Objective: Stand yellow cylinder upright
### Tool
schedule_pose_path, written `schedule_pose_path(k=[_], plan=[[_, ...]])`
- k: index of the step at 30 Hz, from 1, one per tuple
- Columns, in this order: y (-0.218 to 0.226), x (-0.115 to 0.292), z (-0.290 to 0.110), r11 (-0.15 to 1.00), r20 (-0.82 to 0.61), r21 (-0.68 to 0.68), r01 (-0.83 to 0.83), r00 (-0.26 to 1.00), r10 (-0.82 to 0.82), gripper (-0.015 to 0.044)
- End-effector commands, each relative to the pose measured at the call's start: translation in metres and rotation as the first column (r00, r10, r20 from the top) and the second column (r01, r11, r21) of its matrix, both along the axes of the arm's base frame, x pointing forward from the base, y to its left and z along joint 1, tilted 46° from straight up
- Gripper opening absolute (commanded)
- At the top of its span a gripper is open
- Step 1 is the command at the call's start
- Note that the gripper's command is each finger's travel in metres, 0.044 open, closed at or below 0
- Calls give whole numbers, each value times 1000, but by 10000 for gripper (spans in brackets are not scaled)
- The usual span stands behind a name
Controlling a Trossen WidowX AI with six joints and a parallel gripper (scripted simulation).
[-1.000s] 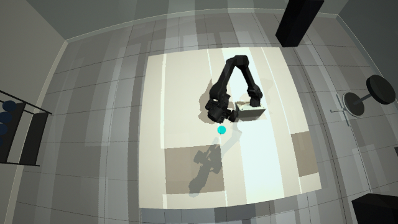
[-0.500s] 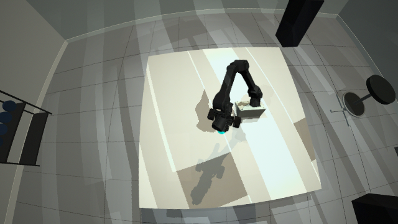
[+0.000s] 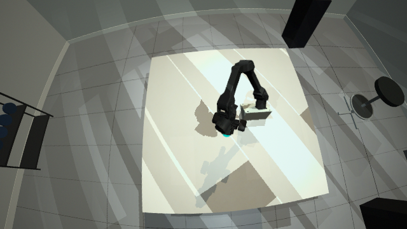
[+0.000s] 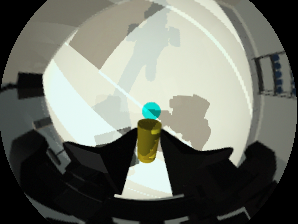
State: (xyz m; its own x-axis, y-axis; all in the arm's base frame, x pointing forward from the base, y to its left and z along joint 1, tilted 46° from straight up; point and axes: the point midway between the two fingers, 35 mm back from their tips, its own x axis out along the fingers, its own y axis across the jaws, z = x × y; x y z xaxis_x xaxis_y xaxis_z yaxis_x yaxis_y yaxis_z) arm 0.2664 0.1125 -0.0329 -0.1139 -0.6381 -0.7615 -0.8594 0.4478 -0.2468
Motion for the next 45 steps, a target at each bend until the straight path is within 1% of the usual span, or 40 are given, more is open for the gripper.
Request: schedule_pose_path(k=[1,23,45], plan=[[-2,-2,-3,999,-7,31,9,1000,-9,105],[-8,-5,-14,981,-2,189,46,999,-47,105],[-11,-7,-23,937,17,344,58,998,-68,105]])
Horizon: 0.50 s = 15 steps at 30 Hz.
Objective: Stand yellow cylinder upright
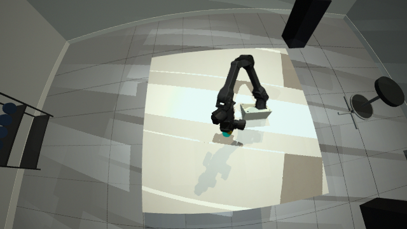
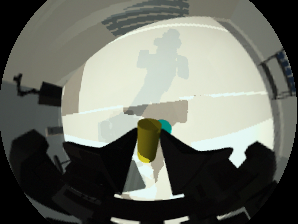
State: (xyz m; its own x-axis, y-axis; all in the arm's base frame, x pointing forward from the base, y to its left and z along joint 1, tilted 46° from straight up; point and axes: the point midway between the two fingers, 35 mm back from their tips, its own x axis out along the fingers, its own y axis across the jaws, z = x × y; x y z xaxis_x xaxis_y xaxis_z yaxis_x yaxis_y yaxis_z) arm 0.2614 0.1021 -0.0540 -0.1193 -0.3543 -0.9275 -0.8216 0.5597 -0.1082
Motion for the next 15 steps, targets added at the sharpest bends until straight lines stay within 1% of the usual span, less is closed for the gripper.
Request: schedule_pose_path(k=[1,15], plan=[[-1,-2,-2,999,1,33,0,1000,0,105],[-2,-2,-5,991,29,132,1,1000,-5,105]])
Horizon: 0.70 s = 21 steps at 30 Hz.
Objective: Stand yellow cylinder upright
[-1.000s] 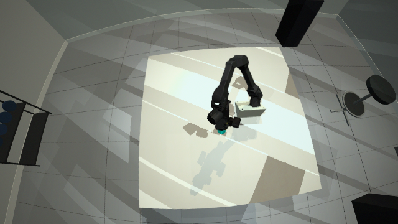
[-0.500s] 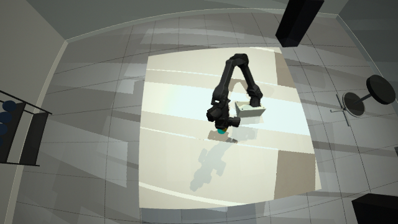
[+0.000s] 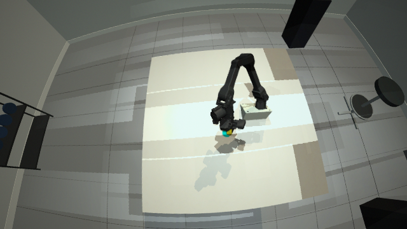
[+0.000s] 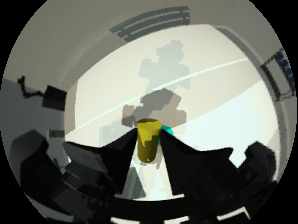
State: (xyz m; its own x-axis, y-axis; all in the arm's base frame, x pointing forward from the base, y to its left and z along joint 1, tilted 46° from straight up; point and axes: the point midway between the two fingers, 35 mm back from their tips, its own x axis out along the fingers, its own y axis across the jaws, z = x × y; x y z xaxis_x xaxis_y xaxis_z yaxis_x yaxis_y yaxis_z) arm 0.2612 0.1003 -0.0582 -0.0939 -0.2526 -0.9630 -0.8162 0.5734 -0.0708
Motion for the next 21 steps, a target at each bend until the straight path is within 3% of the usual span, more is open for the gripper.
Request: schedule_pose_path(k=[1,21], plan=[[-1,-1,-1,999,4,33,-2,1000,2,105],[-2,-1,-4,986,61,168,-16,998,6,105]])
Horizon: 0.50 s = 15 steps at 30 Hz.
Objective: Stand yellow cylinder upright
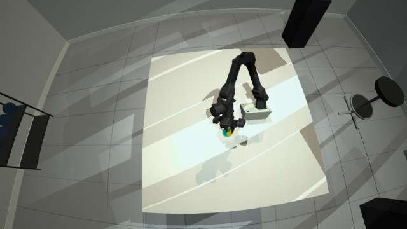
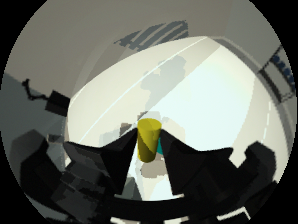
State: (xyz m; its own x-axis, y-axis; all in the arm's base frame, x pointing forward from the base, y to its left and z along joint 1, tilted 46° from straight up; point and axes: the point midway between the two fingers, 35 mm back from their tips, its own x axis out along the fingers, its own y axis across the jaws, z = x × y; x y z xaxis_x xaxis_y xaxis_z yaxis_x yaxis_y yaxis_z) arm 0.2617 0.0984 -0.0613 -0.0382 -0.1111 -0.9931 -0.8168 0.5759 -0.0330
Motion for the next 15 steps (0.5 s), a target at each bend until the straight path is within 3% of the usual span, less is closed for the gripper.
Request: schedule_pose_path(k=[1,15], plan=[[0,-1,-1,999,8,31,-6,1000,6,105],[-1,-1,0,992,59,121,-23,998,15,105]])
